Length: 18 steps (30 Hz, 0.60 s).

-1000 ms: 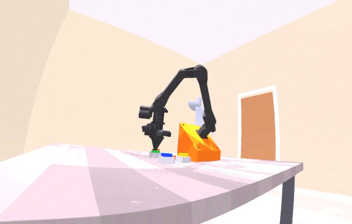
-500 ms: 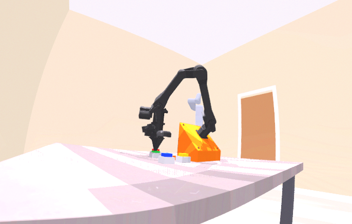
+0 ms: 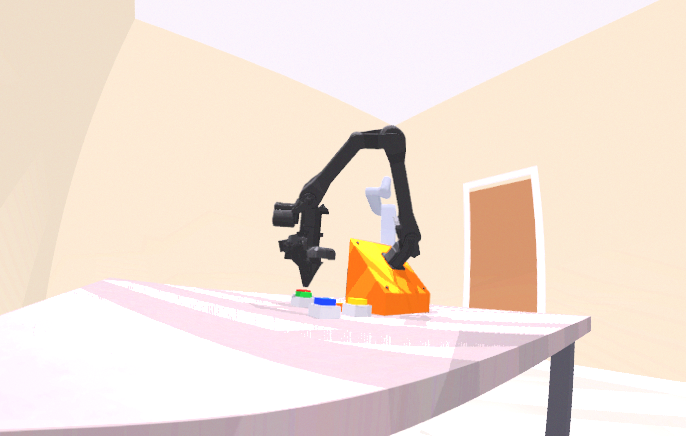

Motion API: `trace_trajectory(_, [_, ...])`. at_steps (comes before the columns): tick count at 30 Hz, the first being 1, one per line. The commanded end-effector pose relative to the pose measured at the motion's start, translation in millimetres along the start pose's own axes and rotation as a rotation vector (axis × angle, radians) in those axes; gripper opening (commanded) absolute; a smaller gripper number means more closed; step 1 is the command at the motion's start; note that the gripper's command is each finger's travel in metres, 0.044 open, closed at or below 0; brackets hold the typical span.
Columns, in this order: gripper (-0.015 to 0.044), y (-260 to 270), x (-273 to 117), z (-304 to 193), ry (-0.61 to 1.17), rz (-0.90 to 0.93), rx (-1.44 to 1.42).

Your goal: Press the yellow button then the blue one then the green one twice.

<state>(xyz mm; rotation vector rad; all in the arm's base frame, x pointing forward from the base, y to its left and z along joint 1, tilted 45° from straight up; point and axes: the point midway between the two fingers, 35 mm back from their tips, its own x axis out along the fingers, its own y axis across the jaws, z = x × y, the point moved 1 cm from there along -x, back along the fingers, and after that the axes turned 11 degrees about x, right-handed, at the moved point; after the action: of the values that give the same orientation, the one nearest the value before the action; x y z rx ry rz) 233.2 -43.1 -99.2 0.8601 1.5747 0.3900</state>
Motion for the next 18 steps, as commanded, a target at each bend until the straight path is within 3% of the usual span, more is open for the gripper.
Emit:
trace_trajectory(1, [0.0020,0.5,-13.1,2.9,-0.008,-0.007,-0.014])
trace_trajectory(4, [0.0072,10.5,-17.0,6.5,-0.010,-0.012,-0.013])
trace_trajectory(10, [0.0230,109.9,-44.1,17.0,-0.022,-0.038,-0.007])
trace_trajectory(16, [0.0387,208.3,-61.8,-11.6,-0.021,-0.025,-0.010])
trace_trajectory(18, [0.0400,238.0,-67.0,-29.0,-0.016,-0.014,-0.012])
